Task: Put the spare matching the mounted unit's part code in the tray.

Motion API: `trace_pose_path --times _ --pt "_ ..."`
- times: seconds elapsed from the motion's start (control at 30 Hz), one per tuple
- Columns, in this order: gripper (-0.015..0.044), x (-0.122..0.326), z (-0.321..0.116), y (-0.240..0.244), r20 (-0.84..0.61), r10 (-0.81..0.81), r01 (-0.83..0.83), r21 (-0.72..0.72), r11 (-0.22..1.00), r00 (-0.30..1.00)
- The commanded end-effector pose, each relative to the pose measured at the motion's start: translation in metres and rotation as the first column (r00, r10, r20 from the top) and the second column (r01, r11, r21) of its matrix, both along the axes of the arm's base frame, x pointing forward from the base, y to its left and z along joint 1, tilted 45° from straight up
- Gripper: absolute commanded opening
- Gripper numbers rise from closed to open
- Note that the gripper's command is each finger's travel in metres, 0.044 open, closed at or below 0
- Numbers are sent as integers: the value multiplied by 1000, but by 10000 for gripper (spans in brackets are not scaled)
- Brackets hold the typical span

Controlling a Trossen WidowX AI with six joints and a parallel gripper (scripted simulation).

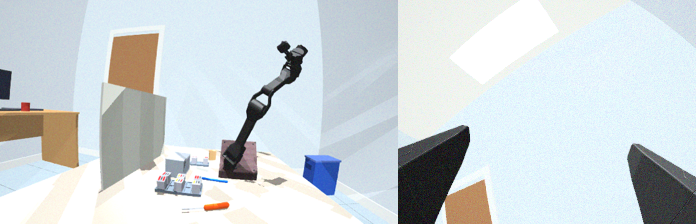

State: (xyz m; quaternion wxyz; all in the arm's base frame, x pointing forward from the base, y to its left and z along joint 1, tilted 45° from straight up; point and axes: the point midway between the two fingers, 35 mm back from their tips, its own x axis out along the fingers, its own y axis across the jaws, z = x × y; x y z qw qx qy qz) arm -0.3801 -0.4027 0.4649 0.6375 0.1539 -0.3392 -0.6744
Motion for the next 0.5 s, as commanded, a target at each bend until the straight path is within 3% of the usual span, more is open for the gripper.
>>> trace_pose_path --times 0.0,0.47 --pt "440 34 -28 -43 26 81 -83 74 994 996" --pt "440 216 -121 -149 73 419 -418 343 842 905"
